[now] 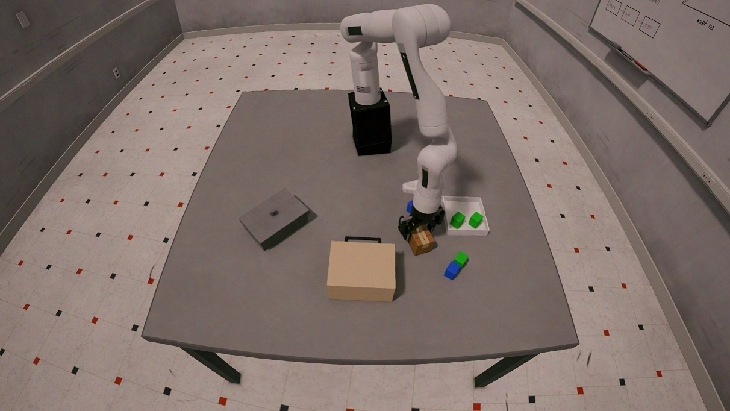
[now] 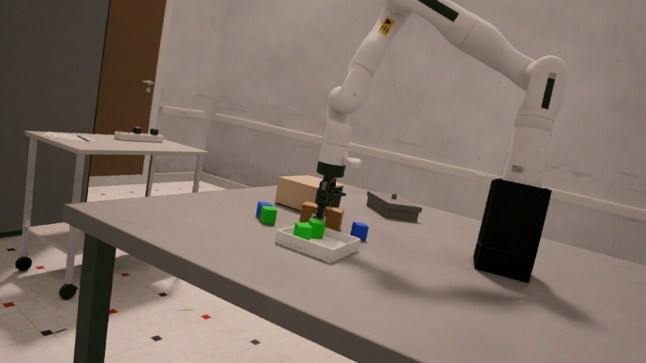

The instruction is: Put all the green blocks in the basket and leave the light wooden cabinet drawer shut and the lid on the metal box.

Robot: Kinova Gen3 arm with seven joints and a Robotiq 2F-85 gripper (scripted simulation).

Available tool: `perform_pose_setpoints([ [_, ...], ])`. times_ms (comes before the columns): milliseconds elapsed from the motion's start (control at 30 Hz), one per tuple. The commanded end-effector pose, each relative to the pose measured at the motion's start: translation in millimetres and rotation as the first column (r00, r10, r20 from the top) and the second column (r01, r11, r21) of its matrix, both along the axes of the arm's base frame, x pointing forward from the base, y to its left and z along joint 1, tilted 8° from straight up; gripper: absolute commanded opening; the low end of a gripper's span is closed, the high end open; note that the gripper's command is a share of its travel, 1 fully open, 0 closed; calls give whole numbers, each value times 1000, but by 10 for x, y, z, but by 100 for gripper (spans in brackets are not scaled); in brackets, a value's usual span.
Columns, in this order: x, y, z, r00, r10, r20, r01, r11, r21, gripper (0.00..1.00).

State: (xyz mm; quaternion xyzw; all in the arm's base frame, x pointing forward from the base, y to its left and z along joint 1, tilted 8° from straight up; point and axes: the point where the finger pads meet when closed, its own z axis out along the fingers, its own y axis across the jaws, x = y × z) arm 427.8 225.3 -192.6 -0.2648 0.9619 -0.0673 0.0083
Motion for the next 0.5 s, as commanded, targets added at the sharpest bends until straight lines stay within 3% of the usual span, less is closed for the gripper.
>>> perform_pose_setpoints([
  [0,4,8,25,1000,0,1,0,1000,1,83],
  [267,-1,20,117,1000,0,1,0,1000,1,83],
  [467,-10,42,298,1000,0,1,0,1000,1,83],
])
